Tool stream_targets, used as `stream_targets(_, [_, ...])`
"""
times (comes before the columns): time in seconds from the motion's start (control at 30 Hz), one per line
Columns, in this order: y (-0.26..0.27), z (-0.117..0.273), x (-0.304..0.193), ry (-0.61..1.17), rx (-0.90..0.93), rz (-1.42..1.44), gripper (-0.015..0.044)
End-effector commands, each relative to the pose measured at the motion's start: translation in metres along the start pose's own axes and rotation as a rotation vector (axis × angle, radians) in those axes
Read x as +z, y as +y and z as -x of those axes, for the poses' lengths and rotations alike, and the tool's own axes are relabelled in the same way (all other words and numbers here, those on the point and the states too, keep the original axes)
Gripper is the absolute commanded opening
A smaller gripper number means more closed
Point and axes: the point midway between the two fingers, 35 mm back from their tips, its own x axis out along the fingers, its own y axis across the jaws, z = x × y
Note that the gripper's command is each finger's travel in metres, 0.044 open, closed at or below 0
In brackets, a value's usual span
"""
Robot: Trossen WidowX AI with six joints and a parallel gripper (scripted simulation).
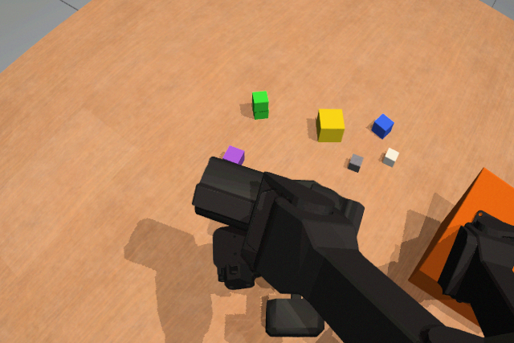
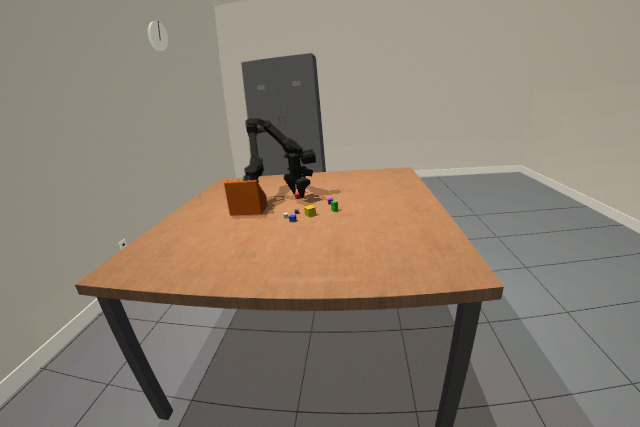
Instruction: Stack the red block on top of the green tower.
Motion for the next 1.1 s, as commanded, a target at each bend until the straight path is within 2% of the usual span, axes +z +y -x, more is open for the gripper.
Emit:
stream_targets(0.0, [-0.0004,-0.006,-0.003,0.008,0.001,-0.012,0.044])
stream_targets(0.5, [-0.0004,-0.0058,-0.0029,0.008,0.001,-0.012,0.044])
stream_targets(0.93, [-0.0004,-0.0058,-0.0029,0.008,0.001,-0.012,0.0099])
stream_targets(1.07, [-0.0004,-0.0058,-0.0029,0.008,0.001,-0.012,0.0072])
